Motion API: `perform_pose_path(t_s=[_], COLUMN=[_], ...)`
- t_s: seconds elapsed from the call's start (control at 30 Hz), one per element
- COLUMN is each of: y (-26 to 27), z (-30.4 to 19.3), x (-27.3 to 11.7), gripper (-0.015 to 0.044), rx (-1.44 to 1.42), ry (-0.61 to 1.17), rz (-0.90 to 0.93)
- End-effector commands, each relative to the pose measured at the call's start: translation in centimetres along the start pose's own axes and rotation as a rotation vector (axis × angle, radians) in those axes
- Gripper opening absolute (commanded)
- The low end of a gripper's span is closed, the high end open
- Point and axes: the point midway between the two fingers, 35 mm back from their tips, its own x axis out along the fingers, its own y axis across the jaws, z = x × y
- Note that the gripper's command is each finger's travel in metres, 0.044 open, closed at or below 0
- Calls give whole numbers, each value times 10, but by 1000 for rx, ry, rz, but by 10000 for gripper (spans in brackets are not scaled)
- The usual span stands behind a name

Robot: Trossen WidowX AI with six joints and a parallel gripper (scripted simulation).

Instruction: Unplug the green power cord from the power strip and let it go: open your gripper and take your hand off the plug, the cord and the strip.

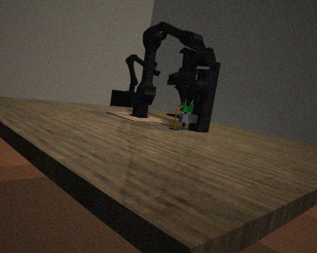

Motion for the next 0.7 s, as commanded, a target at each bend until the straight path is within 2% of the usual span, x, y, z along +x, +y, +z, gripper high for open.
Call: perform_pose_path(t_s=[0.0, 0.23, 0.67], y=[-1, -3, -2], z=[33, 44, 33], x=[-2, -3, -2], gripper=[0, 0, 341], rx=[35, 35, 37], ry=[-88, -89, -90], rz=[3, 2, 0])
